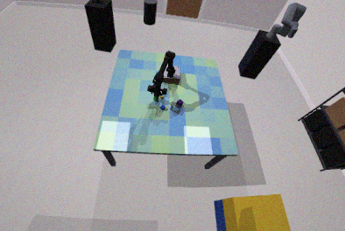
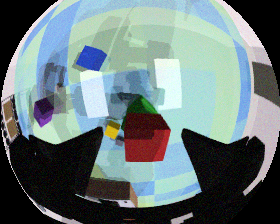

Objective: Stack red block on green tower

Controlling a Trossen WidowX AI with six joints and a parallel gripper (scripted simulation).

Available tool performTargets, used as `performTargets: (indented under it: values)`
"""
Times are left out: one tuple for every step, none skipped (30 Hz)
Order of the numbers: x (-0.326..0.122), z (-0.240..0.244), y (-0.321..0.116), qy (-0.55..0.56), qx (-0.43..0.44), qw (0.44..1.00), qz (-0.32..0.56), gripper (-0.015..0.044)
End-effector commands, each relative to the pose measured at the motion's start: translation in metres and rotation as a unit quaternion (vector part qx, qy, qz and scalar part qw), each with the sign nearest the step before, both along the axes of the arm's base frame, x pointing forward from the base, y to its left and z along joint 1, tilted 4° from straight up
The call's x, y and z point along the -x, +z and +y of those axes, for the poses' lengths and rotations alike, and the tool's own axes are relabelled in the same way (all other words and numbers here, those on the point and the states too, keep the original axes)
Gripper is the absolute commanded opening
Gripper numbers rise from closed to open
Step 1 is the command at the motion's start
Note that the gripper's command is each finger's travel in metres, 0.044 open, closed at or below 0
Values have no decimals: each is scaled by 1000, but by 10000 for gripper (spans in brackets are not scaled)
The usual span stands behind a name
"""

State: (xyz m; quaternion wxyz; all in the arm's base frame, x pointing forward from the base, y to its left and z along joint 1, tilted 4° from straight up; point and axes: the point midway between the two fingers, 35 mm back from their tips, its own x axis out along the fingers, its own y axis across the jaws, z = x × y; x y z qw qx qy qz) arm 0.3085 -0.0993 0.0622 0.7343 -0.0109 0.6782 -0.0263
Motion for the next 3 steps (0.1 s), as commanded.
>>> performTargets:
  values:
    - [0,0,-1,0,0,1000,0,440]
    - [0,0,-1,0,0,1000,0,440]
    - [0,0,-1,0,0,1000,0,440]
